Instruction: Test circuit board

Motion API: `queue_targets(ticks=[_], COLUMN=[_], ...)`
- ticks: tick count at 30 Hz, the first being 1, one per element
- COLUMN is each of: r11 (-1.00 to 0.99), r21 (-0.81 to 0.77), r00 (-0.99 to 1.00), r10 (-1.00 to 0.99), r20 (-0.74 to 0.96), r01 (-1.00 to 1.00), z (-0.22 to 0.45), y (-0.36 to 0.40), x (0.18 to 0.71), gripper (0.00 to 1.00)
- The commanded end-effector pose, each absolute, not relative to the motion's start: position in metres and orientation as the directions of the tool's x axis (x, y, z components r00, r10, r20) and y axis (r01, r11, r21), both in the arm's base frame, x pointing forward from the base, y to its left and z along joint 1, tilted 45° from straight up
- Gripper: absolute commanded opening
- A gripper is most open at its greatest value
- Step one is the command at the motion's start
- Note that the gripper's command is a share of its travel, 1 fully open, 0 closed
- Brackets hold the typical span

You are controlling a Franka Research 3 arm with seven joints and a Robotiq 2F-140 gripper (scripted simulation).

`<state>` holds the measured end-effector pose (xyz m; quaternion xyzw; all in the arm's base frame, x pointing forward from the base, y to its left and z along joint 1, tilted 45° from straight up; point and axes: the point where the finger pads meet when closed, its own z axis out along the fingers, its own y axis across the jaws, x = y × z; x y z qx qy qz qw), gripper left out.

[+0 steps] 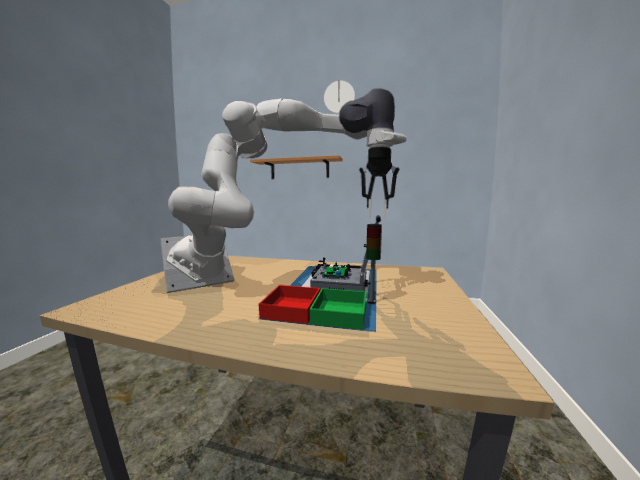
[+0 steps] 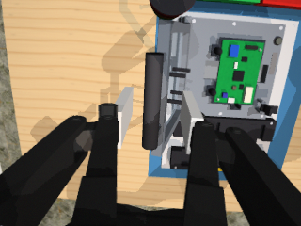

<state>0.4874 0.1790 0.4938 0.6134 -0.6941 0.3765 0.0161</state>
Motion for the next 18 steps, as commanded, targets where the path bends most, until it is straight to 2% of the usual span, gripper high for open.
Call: queue_targets(ticks=[1, 18], r11=[-0.052, -0.052], r21=[-0.509, -0.509], r00=[-0.238, -0.238], r10=[-0.84, -0.84], r20=[0.488, 0.488], r01=[-0.859, -0.859], z=[0.4902, 0.4865], y=[0.1761, 0.1734], x=[0.4953, 0.4977], gripper=[0.3, 0.3])
